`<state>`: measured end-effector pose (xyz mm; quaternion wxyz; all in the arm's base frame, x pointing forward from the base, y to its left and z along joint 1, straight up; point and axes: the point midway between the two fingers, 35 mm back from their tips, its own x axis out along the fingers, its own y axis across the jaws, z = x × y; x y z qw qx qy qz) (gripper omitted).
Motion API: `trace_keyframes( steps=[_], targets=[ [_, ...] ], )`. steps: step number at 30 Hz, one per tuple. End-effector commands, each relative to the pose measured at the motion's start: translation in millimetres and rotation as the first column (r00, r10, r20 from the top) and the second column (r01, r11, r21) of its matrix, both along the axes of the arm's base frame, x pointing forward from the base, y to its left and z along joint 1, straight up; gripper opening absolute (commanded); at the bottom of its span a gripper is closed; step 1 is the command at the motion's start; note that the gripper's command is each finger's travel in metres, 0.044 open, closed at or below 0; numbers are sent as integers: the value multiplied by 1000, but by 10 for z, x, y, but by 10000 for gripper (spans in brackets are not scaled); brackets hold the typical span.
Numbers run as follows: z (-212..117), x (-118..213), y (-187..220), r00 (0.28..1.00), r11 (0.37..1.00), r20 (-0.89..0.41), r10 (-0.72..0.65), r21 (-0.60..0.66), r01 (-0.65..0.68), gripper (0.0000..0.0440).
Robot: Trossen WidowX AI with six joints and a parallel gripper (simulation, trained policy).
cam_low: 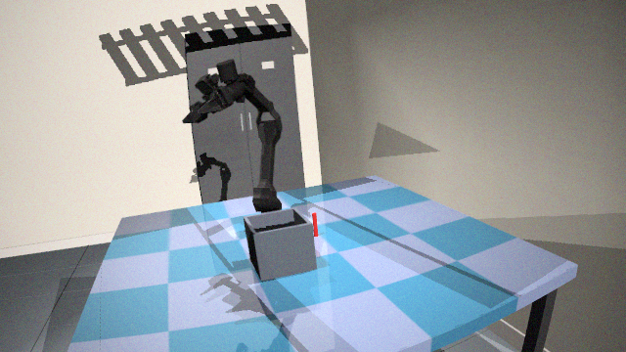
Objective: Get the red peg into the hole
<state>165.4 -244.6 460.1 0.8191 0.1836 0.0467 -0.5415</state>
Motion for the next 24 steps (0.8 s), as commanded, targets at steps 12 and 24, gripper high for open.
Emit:
trace_keyframes(
  steps=[12, 24],
  targets=[
    [-478, 655, 436, 973, 938, 160, 169, 276, -208, 440],
    [-870, 1056, 954, 938, 799, 247, 242, 498, -337, 440]
  ],
)
